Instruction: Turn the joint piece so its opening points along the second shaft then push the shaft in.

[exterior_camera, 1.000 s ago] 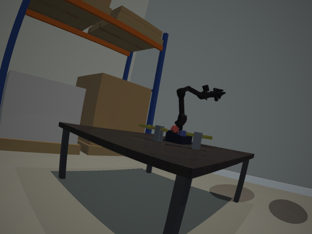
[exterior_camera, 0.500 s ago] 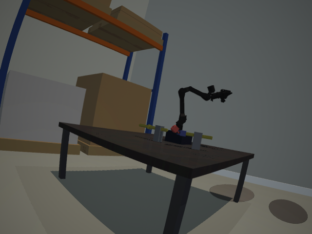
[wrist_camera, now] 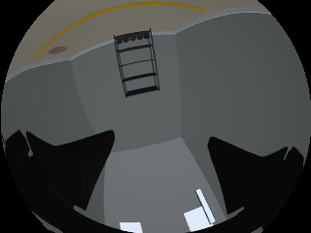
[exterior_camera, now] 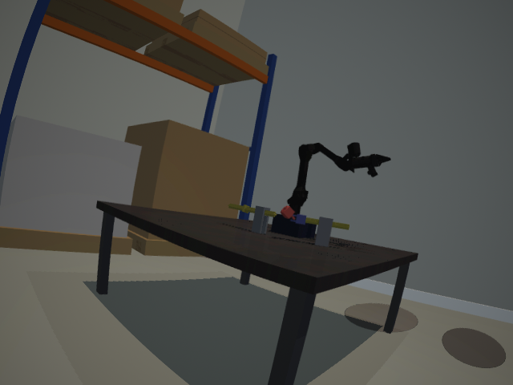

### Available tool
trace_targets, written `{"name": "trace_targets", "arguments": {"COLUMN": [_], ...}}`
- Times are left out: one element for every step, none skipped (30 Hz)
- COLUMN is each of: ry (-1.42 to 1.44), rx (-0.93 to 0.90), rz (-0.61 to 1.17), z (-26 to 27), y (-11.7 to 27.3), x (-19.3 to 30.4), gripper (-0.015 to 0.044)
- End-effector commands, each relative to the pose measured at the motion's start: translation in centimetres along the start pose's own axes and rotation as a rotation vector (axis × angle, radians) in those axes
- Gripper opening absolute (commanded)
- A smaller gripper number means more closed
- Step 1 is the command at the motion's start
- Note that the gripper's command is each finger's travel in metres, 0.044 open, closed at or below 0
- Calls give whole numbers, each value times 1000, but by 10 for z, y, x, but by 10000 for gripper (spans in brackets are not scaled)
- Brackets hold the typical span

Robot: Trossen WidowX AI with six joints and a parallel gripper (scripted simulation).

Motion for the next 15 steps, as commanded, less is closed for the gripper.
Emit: {"name": "trace_targets", "arguments": {"ry": [39,45,49,52,50,46,42,42,43,43,43,42,45,48,49], "rx": [-52,-66,-81,-95,-114,-134,-153,-166,-180,-193,-207,-220,-231,-241,-250], "rz": [-38,-48,-57,-66,-72,-77,-83,-88,-95,-101,-108,-113,-121,-127,-133], "z": [70,87,103,119,136,151,166,179,193,207,221,234,247,260,272], "y": [11,16,21,27,34,41,49,56,65,74,85,95,107,120,132], "x": [-5,-6,-7,-8,-7,-6,-5,-5,-4,-4,-4,-3,-3,-3,-4], "gripper": [440,440,440,440,440,440,440,440,440,440,440,440,440,440,440]}}
Point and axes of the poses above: the point midway between the two fingers, 35 mm back from their tips, its own y axis back along the fingers, its own z axis across the jaws, x = y × z, the point moved 2 cm from there along y, back along the fingers, and after that the axes turned 5 degrees about -y, right-handed, at the moved point
